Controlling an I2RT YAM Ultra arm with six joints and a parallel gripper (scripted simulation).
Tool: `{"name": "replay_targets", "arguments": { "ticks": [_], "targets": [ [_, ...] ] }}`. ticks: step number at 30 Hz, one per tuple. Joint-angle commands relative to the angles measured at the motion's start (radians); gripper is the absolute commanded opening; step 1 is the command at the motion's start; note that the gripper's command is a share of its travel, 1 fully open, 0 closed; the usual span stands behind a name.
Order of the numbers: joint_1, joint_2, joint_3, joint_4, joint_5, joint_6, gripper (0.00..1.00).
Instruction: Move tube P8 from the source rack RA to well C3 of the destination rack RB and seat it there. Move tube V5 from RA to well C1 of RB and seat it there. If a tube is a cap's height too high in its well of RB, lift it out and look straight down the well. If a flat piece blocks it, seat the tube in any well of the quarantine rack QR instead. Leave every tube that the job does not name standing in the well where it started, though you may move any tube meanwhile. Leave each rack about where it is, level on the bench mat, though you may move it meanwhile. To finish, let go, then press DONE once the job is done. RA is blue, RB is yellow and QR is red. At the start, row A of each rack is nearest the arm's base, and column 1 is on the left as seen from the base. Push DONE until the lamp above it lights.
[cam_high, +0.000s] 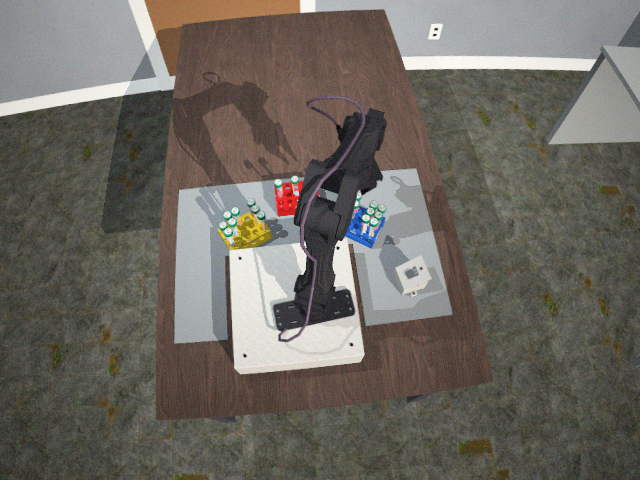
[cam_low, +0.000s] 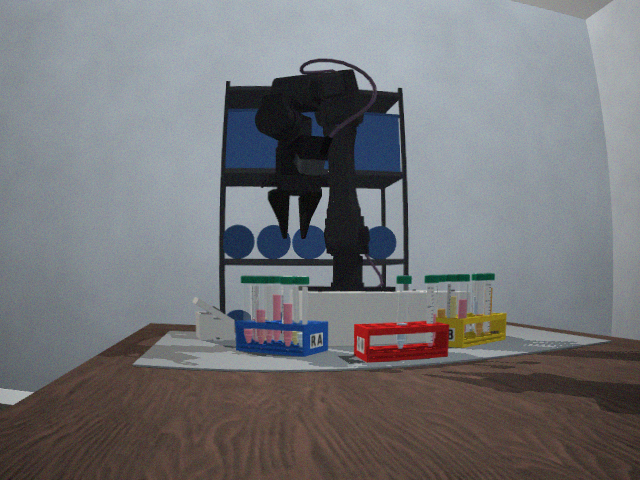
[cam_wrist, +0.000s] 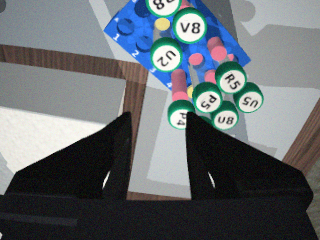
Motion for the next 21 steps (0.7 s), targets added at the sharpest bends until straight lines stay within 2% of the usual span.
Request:
{"name": "replay_targets", "arguments": {
  "ticks": [1,2,3,6,8,21],
  "targets": [
    [-0.002,0.02,0.047,-0.014,-0.011,-0.003,0.3],
    [-0.001,0.004,0.028,-0.003,-0.003,-0.001,0.3],
    [0.026,-0.009,0.039,-0.013,-0.013,0.055,0.3],
    [0.075,-0.037,-0.023,0.005,-0.02,0.196,0.3],
    [0.075,-0.037,-0.023,0.005,-0.02,0.196,0.3],
    [0.335,-0.087,-0.07,0.022,-0.029,0.871,0.3]
  ]
}}
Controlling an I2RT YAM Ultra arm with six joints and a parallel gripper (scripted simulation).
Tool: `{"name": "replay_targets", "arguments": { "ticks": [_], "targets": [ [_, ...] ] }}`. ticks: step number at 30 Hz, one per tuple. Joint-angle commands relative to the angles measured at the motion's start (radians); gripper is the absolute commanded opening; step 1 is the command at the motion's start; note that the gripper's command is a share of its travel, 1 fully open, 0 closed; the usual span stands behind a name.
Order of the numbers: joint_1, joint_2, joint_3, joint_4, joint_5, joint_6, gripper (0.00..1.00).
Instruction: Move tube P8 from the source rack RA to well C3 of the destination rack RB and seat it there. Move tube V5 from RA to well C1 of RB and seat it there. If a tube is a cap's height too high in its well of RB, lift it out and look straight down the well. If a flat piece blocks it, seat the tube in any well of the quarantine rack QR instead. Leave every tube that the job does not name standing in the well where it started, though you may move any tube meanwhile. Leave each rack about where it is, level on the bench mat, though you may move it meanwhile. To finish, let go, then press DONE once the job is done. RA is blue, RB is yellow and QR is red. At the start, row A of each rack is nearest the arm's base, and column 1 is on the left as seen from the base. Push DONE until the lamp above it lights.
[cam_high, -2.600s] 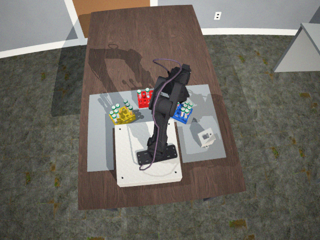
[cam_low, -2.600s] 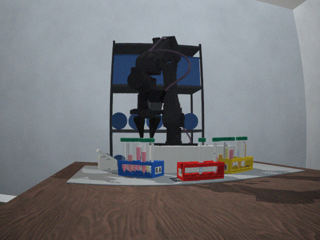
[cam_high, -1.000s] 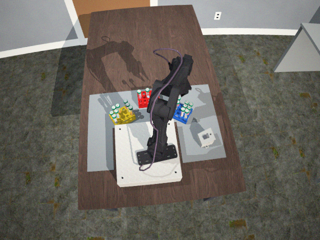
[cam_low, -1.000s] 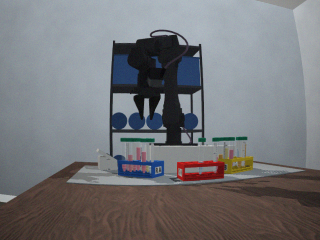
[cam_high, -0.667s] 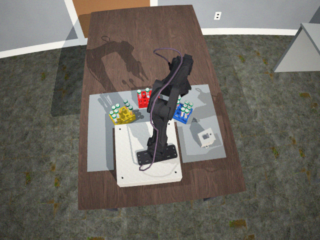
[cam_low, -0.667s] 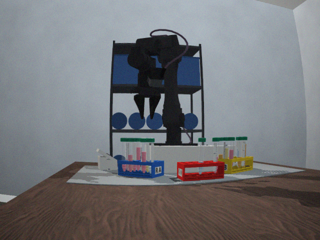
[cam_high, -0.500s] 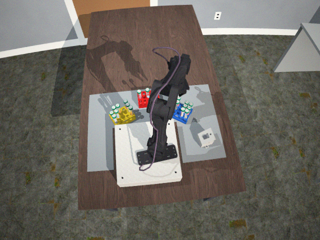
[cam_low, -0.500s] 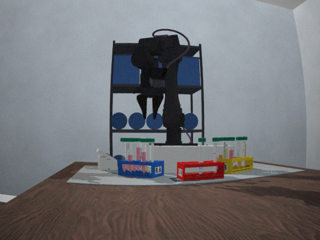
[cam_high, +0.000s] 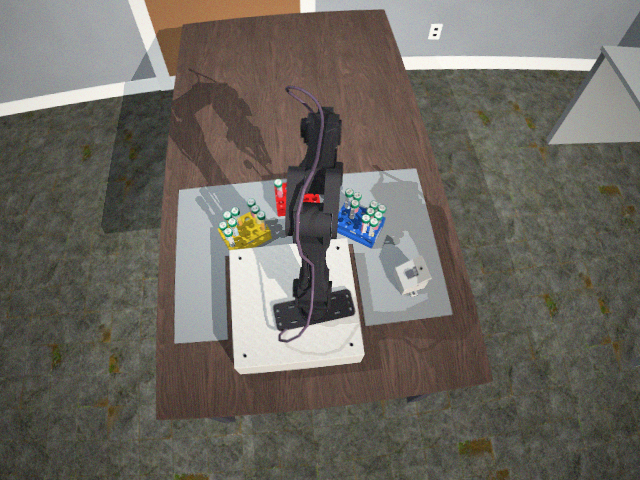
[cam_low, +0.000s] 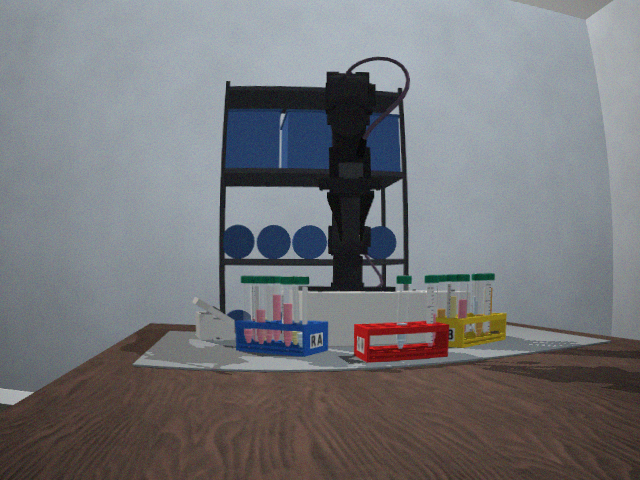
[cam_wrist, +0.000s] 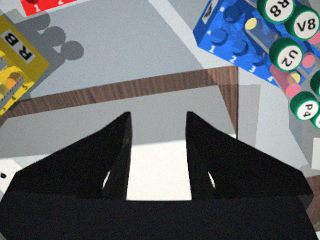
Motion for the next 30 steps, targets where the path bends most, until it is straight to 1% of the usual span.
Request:
{"name": "replay_targets", "arguments": {
  "ticks": [1,2,4,5,7,9,13,17,18,19,21,30],
  "targets": [
    [0.063,-0.041,-0.005,0.018,-0.015,0.272,0.3],
    [0.085,-0.041,-0.004,0.018,-0.016,0.327,0.3],
    [0.085,-0.041,-0.004,0.018,-0.016,0.327,0.3],
    [0.115,-0.041,0.003,0.021,-0.007,0.401,0.3],
    [0.155,-0.043,0.025,0.024,-0.016,0.505,0.3],
    [0.194,-0.039,0.029,0.025,-0.019,0.608,0.3],
    [0.2,-0.037,0.031,0.019,-0.008,0.754,0.3],
    [0.199,-0.037,0.032,0.018,0.004,0.786,0.3],
    [0.208,0.017,0.053,0.003,0.008,0.79,0.3],
    [0.213,0.037,0.076,-0.002,0.009,0.793,0.3],
    [0.213,0.037,0.076,-0.002,0.009,0.793,0.3],
    [0.228,0.234,0.323,-0.048,0.011,0.812,0.3]
  ]
}}
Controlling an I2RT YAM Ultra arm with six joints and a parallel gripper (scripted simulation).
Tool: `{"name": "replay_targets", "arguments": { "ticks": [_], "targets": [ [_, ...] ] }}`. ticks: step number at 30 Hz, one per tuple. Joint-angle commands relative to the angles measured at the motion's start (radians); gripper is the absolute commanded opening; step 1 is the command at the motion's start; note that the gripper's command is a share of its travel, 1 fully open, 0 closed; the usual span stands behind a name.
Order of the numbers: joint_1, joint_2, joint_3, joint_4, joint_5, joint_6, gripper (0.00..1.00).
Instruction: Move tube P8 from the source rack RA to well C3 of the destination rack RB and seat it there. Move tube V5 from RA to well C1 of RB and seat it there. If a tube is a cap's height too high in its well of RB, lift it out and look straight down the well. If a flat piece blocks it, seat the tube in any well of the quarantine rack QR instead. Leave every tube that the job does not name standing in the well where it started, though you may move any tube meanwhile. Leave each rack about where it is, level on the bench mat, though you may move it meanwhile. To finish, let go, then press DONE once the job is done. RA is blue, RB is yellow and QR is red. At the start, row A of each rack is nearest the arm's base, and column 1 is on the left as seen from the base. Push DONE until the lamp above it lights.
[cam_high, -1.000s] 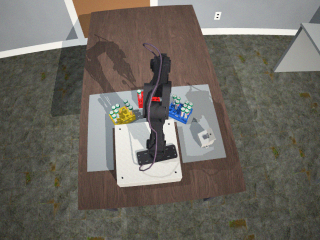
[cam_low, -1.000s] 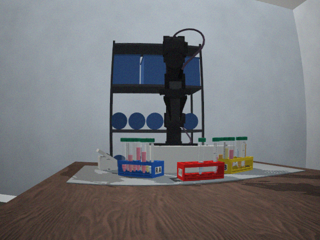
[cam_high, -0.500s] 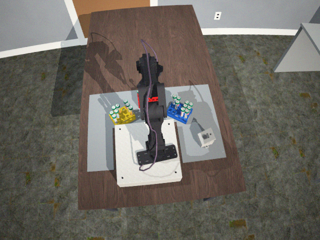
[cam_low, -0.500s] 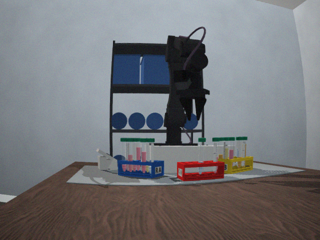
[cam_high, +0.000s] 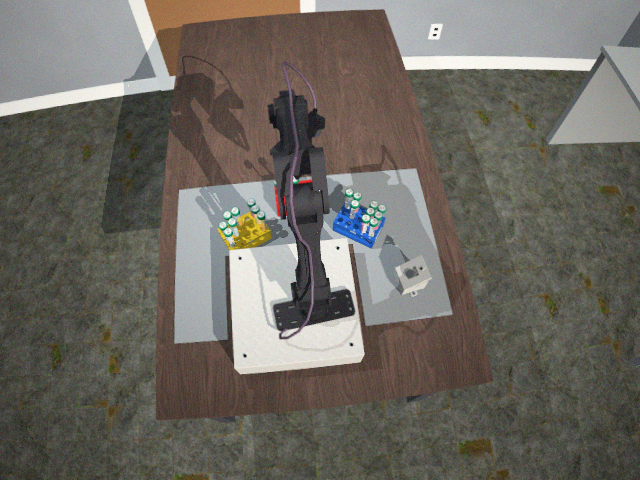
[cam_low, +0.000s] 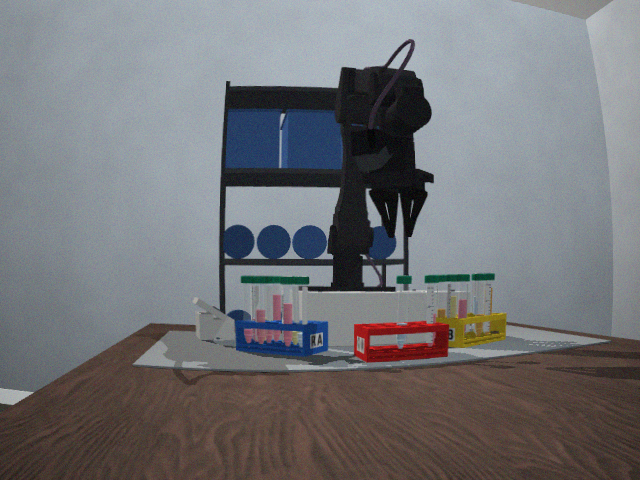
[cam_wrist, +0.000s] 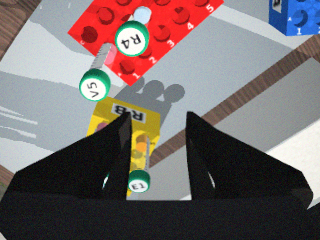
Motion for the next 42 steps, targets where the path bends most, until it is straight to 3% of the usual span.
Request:
{"name": "replay_targets", "arguments": {
  "ticks": [1,5,9,13,26,42],
  "targets": [
    [0.01,0.066,0.105,-0.037,0.013,0.018,0.3],
    [0.018,0.148,0.224,-0.073,0.013,0.024,0.3],
    [0.006,0.126,0.237,-0.085,0.013,0.023,0.3],
    [0.004,0.106,0.179,-0.085,0.013,0.019,0.3],
    [0.0,0.09,0.142,-0.039,0.013,0.016,0.3],
    [0.001,0.144,0.06,0.061,0.013,0.017,0.3]
  ]
}}
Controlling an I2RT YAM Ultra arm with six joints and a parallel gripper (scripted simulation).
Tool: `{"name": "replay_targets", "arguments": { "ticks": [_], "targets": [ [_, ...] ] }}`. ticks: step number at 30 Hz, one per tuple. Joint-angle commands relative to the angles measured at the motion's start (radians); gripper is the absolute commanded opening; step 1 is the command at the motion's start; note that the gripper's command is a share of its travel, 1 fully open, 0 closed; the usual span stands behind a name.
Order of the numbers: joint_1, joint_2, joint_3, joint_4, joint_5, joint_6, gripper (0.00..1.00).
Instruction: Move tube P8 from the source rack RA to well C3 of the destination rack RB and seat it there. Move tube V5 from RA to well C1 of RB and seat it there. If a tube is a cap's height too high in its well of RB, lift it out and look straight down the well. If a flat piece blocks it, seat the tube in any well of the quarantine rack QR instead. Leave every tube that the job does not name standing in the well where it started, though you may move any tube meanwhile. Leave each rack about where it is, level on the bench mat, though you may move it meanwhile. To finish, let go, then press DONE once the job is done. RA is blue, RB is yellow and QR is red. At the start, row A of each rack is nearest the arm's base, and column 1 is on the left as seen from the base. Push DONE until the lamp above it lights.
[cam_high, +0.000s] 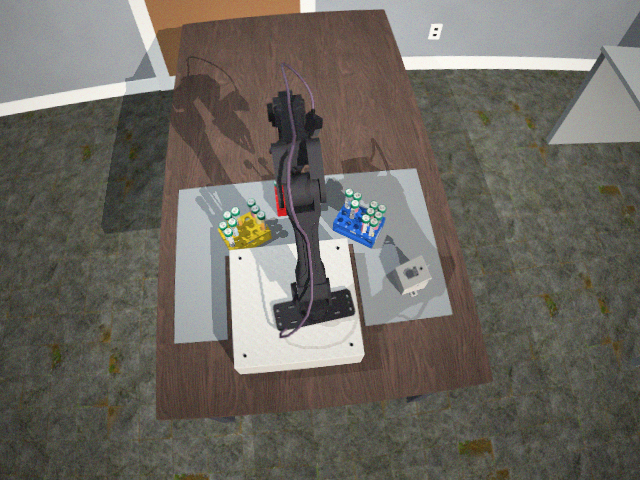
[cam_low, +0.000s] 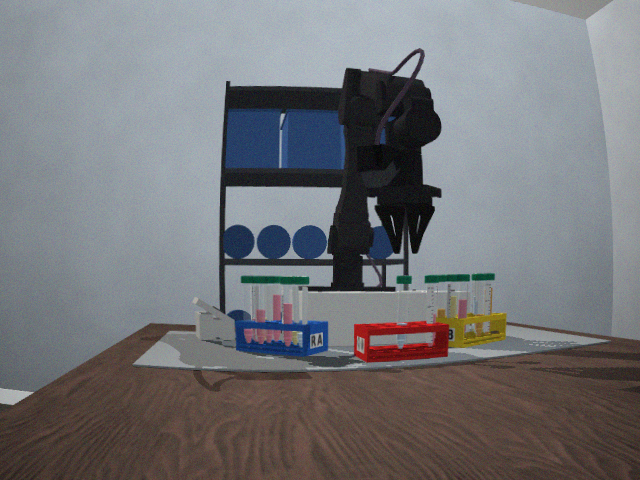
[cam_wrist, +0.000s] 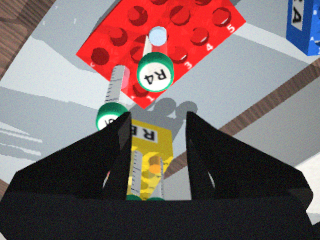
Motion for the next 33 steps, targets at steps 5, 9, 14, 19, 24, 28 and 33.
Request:
{"name": "replay_targets", "arguments": {
  "ticks": [5,9,14,19,24,28,33],
  "targets": [
    [-0.005,0.024,-0.038,0.068,0.012,0.003,0.3],
    [-0.004,0.03,-0.059,0.094,0.012,0.004,0.3],
    [-0.001,0.02,-0.043,0.114,0.012,0.006,0.3],
    [0.0,0.007,-0.075,0.119,0.012,0.006,0.3],
    [0.002,-0.003,-0.065,0.126,0.012,0.007,0.3],
    [0.003,-0.004,-0.093,0.131,0.012,0.007,0.3],
    [0.005,-0.006,-0.079,0.136,0.012,0.007,0.3]
  ]
}}
